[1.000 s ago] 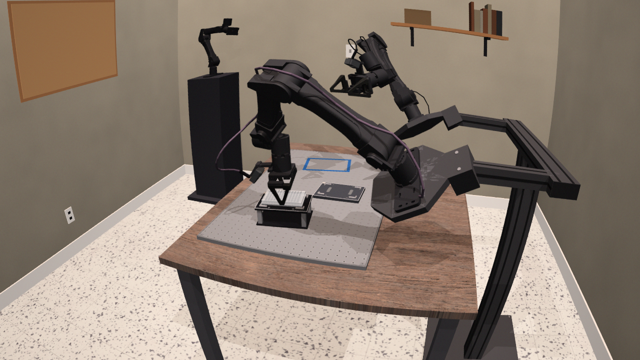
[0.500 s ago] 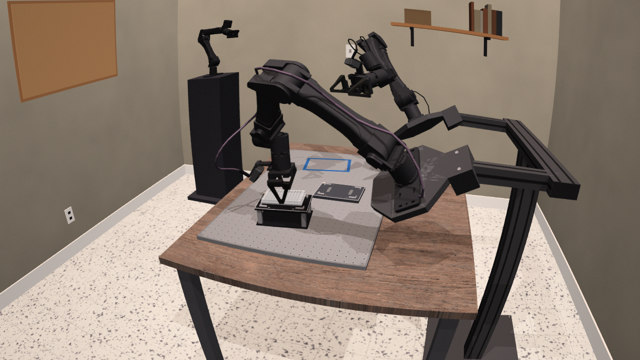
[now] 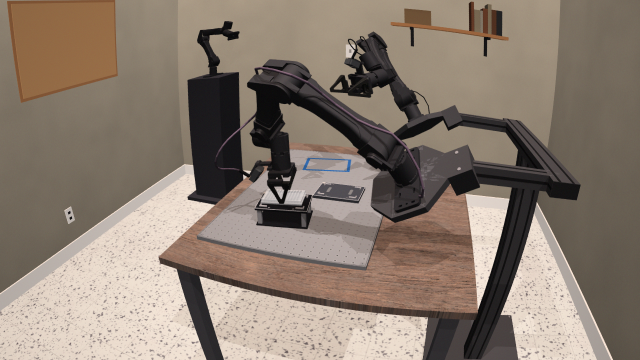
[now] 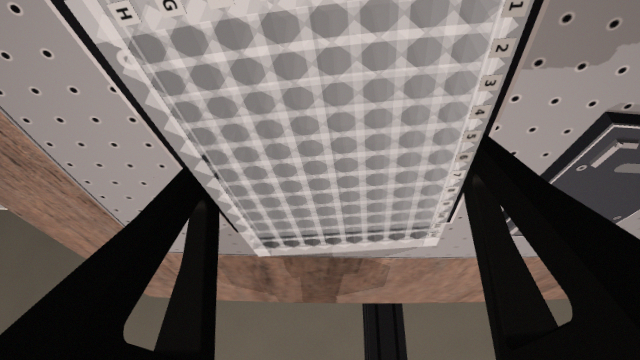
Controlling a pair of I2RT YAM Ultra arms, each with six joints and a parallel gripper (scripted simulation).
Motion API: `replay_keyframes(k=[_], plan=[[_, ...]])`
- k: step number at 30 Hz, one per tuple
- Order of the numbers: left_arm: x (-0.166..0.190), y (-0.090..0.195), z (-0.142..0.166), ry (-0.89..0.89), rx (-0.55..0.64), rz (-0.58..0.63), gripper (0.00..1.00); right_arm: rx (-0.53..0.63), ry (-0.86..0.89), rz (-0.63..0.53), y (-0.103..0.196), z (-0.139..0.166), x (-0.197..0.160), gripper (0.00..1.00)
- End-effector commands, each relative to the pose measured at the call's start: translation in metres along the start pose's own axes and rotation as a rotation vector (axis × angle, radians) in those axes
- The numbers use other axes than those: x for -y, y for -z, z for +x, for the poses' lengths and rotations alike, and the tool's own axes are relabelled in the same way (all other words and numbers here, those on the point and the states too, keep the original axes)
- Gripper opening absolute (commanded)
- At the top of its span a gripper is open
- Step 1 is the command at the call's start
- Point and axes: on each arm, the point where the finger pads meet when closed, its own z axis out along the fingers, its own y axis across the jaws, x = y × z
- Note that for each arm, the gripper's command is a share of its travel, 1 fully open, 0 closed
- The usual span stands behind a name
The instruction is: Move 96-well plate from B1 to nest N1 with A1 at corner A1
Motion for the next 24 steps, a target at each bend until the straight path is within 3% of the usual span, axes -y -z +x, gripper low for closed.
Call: replay_keyframes(k=[1,24], plan=[[0.0063,0.0183,-0.0093,0.002,0.037,0.006,0.81,0.024,-0.010,-0.002,0.0012,-0.0076,-0.0014,1.00],[0.0113,0.0202,-0.0123,0.005,0.052,0.051,0.81,0.024,-0.010,-0.002,0.0012,-0.0076,-0.0014,1.00]])
